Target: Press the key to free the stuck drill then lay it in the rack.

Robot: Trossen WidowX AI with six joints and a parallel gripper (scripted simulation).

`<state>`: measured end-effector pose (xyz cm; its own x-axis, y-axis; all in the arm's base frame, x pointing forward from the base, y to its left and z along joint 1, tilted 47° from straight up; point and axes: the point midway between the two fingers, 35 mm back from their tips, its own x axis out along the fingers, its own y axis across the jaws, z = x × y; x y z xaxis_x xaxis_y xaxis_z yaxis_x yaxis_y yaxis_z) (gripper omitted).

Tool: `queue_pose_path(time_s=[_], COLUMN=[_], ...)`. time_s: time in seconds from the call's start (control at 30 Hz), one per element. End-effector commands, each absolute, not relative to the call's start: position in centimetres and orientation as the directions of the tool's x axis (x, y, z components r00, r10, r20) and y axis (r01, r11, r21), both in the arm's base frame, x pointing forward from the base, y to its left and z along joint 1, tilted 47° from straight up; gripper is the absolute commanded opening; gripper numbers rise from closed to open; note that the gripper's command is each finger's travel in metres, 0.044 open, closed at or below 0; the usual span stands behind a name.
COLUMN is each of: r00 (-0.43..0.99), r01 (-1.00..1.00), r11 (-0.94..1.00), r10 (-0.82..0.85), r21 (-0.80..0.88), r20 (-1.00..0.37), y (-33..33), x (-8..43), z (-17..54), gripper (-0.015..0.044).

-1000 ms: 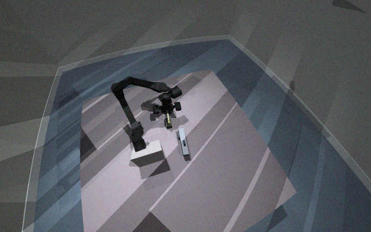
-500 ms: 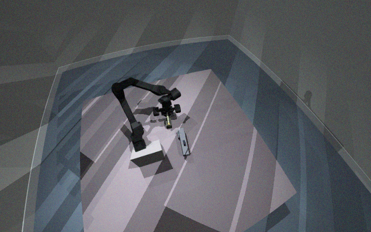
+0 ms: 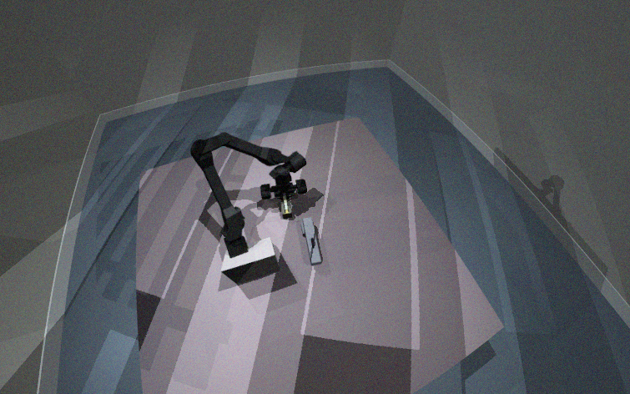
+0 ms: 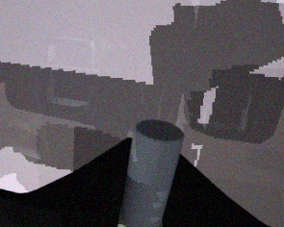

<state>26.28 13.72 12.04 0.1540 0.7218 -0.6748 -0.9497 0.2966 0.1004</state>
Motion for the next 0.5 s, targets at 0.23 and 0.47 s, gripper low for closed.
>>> queue_pose_path(time_s=[0.23, 0.47], r00=[0.154, 0.154], r01=[-0.948, -0.948], r11=[0.302, 0.302], r10=[0.719, 0.719], r21=[0.105, 0.105], r20=[-0.678, -0.678], y=[14.36, 14.37], x=[26.39, 26.36], z=[10.99, 10.87], gripper=[0.0000, 0.0000])
